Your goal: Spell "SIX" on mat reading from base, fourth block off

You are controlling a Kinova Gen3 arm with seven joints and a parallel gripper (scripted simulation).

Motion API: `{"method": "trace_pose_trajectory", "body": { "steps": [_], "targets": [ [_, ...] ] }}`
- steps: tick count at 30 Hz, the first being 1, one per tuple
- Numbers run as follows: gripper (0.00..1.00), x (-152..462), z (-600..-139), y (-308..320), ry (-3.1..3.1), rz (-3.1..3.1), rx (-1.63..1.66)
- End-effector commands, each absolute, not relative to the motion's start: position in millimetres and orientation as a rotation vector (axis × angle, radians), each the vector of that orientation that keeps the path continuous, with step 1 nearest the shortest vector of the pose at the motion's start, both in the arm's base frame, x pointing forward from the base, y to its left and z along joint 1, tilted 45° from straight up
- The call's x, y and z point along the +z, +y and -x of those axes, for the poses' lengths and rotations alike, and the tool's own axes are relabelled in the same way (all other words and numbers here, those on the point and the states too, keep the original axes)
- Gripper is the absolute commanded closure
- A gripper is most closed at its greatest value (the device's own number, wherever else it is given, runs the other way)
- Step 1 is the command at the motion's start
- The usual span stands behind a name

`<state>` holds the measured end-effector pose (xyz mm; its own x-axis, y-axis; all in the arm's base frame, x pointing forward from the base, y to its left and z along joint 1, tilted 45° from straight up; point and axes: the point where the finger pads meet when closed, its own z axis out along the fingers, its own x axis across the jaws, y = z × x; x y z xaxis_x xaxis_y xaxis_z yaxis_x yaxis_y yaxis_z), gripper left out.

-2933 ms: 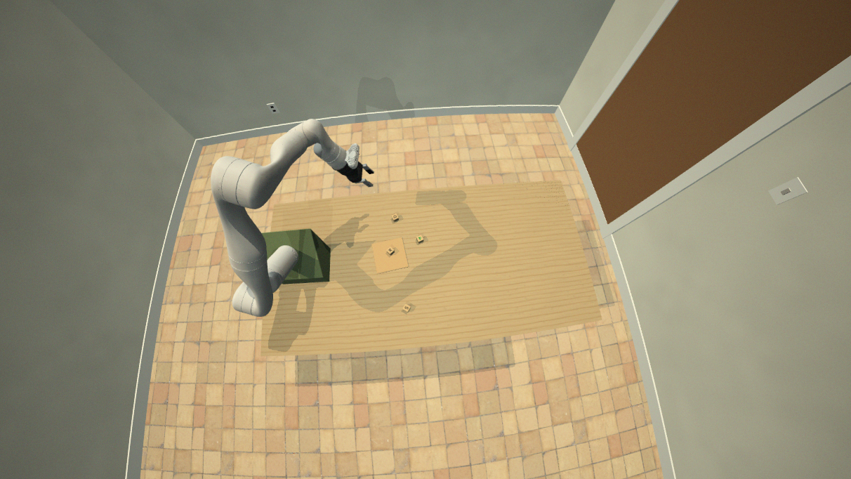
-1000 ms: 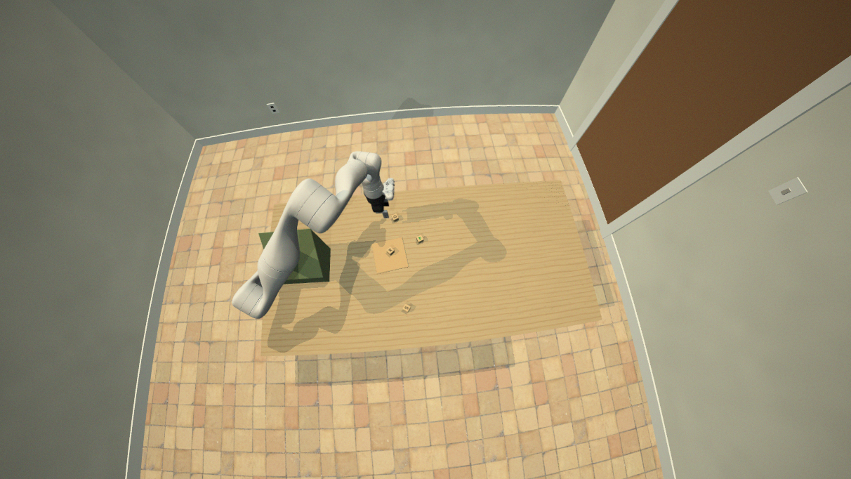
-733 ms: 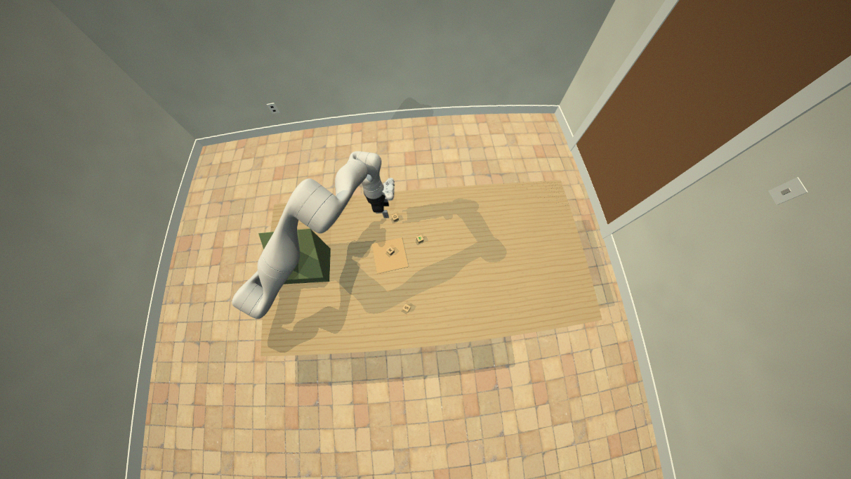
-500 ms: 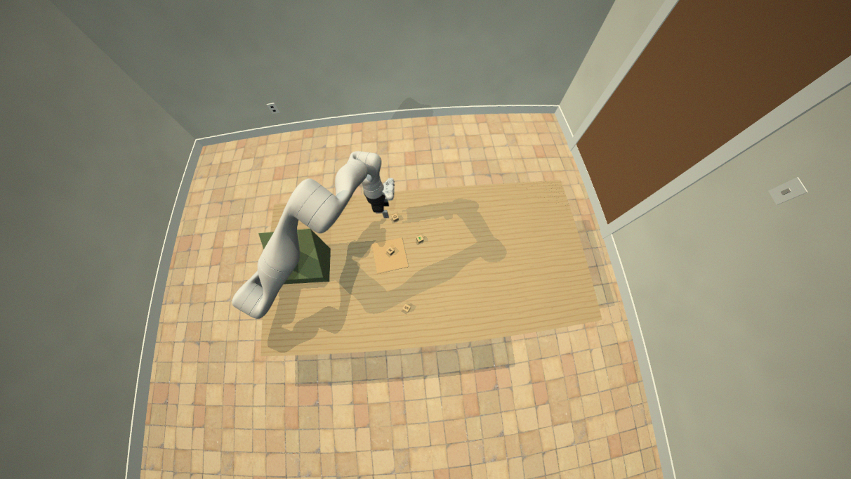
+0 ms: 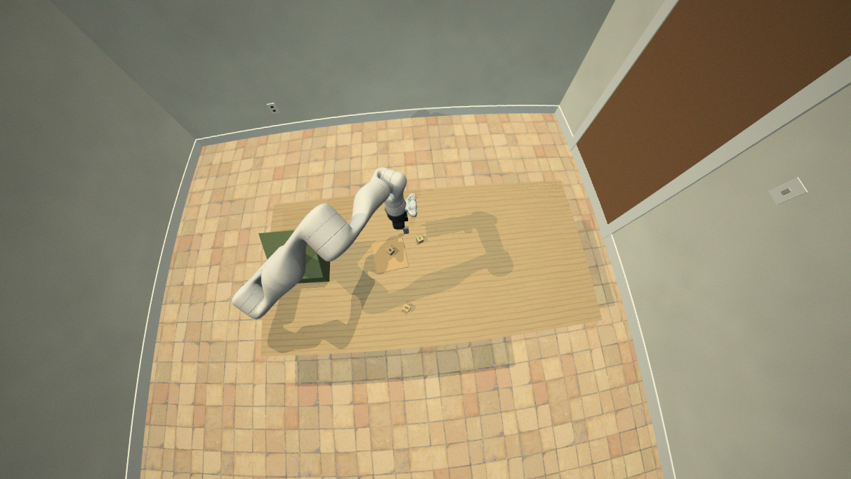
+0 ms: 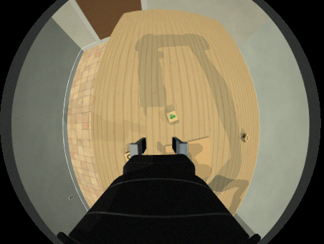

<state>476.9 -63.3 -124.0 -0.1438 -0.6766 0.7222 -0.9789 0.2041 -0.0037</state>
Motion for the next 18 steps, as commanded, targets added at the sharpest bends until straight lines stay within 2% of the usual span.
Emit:
{"method": "trace_pose_trajectory", "body": {
  "steps": [1, 18],
  "targets": [
    [0.00, -101.7, -493.4, -89.3, -1.949, -1.496, 0.660],
    [0.00, -99.6, -494.9, -92.1, -1.949, -1.495, 0.660]
  ]
}}
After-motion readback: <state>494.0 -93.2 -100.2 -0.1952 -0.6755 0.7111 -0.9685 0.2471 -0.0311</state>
